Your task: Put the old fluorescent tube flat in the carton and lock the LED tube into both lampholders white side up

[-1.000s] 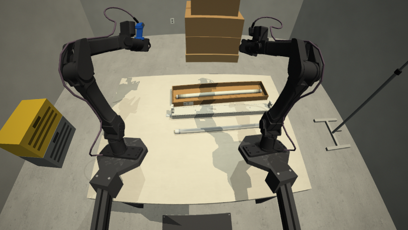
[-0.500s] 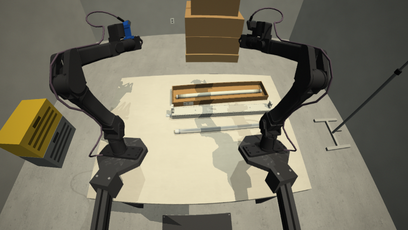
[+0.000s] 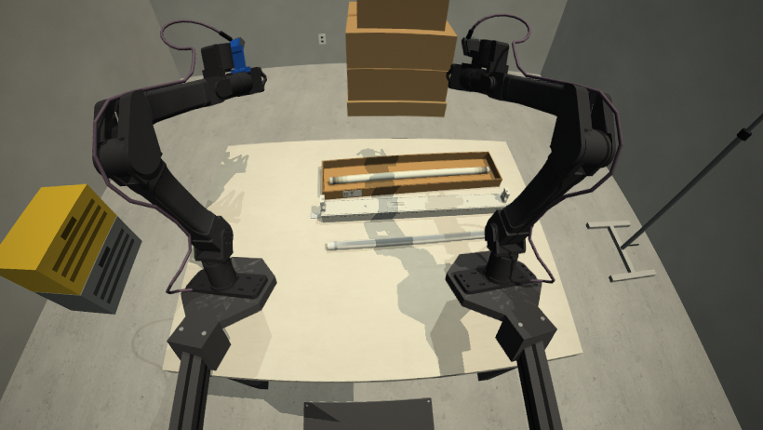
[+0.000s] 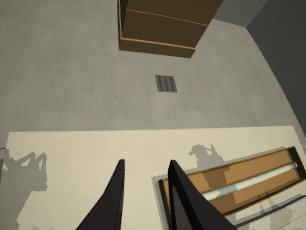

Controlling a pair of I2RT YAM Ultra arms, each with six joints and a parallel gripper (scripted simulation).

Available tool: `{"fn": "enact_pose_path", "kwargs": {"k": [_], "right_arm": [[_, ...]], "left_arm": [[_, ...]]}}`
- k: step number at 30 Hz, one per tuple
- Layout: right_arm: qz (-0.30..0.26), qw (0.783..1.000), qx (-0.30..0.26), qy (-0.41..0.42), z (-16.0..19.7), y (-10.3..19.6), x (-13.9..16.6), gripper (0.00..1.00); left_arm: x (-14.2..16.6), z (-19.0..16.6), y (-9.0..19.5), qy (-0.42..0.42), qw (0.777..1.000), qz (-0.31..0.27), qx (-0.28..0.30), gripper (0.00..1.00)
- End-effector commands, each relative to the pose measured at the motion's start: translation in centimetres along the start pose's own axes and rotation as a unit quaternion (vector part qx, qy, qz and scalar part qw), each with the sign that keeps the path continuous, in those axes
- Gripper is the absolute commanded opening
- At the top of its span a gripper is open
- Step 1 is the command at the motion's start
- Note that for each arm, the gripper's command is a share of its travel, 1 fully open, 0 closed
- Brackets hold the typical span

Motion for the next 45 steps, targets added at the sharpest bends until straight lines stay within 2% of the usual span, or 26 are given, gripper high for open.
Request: {"fn": "enact_pose_path", "kwargs": {"k": [1,2,8,11,16,18,19,26,29,35,36,37,40,43,45], "right_arm": [[-0.018,1.0,-0.007,0.005,0.7,0.6,-1.7,0.32],[-0.025,1.0,-0.007,0.005,0.7,0.5,-1.9,0.32],[-0.012,1.0,-0.004,0.006,0.5,-0.3,-1.0,0.32],[-0.024,1.0,-0.006,0.006,0.6,0.4,-1.5,0.32],[-0.012,1.0,-0.005,0.006,0.5,0.2,-0.8,0.32],[-0.007,1.0,-0.004,0.006,0.4,0.1,-0.5,0.32],[-0.005,1.0,-0.003,0.007,0.4,0.1,-0.3,0.49],[0.013,1.0,0.0,0.006,0.2,-0.2,0.9,0.49],[-0.006,1.0,-0.003,0.006,0.4,0.3,-0.5,0.49],[-0.009,1.0,-0.003,0.005,0.4,0.5,-0.6,0.49],[0.045,0.999,0.024,-0.008,-1.2,-1.0,2.8,0.49],[0.043,0.999,0.025,-0.014,-1.2,-0.9,2.5,0.49],[0.039,0.998,0.026,-0.04,-1.3,-1.1,1.3,0.49],[0.089,0.991,0.058,-0.076,-2.8,-1.8,4.8,0.49],[0.105,0.987,0.064,-0.106,-3.3,-2.3,5.2,0.49]], "left_arm": [[-1.9,0.2,0.5,0.002,1.0,-0.019,0.001,0.32],[-1.6,0.2,0.3,0.004,1.0,-0.015,0.0,0.49],[-1.6,0.2,0.3,0.005,1.0,-0.015,0.001,0.49],[-1.3,0.2,0.0,0.005,1.0,-0.009,0.001,0.49],[-0.9,0.2,-0.4,0.005,1.0,-0.004,0.001,0.49],[-1.3,0.3,0.4,0.006,1.0,-0.011,0.0,0.49],[-1.8,0.4,0.6,0.005,1.0,-0.021,-0.002,0.49],[-1.1,0.4,0.4,0.006,1.0,-0.018,-0.003,0.49],[-0.7,0.3,0.3,0.006,1.0,-0.013,-0.002,0.49],[-0.2,0.3,0.3,0.006,1.0,-0.008,-0.002,0.49],[0.6,-1.0,-1.0,-0.005,1.0,0.02,0.02,0.49],[-0.2,-0.9,-0.9,-0.008,1.0,0.014,0.02,0.49],[1.1,-1.7,-1.9,-0.021,0.998,0.048,0.028,0.49],[2.2,-3.1,-3.3,-0.04,0.994,0.084,0.05,0.49],[3.2,-4.5,-4.3,-0.056,0.99,0.113,0.07,0.49]]}}
Point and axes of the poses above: on each arm, the point where the finger pads meet when closed, its own y axis back along the fingers, its own z axis across the jaws, x = y × z, the point moved 6 cm from there along y, back along the fingers, and after that the axes turned 9 degrees about -y, right-handed, at the moved point
